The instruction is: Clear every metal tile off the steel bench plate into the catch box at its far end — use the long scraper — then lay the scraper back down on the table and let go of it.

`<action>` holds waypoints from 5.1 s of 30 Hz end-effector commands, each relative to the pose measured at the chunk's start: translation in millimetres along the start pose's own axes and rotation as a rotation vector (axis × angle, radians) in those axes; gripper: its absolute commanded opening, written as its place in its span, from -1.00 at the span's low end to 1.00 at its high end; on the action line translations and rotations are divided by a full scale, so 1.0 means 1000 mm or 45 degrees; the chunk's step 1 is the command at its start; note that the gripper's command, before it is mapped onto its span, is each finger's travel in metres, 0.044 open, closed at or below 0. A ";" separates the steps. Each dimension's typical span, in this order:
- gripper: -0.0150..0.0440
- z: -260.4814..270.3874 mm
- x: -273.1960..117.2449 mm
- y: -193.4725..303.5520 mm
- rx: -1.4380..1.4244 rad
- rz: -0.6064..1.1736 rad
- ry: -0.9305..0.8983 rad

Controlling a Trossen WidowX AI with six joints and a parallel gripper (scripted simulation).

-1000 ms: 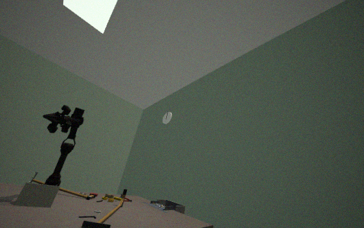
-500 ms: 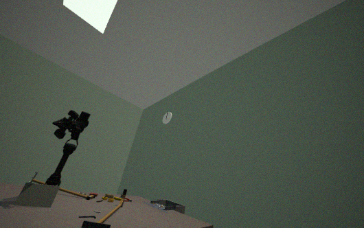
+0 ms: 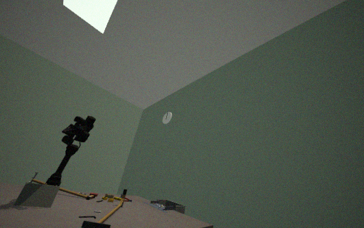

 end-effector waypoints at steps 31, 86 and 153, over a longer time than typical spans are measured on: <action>-0.49 0.083 -0.033 -0.104 0.200 -0.333 -0.391; -0.49 0.243 -0.119 -0.194 0.565 -0.215 -1.275; -0.49 0.369 -0.092 -0.229 0.662 -0.084 -1.451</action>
Point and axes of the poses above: the point midway between the two fingers, 35 mm back from their tips, its own x axis out along the fingers, its own z axis across the jaws, y = z × x, the point moved 4 cm from there along -x, back along the fingers, and after that the axes turned 14 degrees about x, right-handed, at the moved point
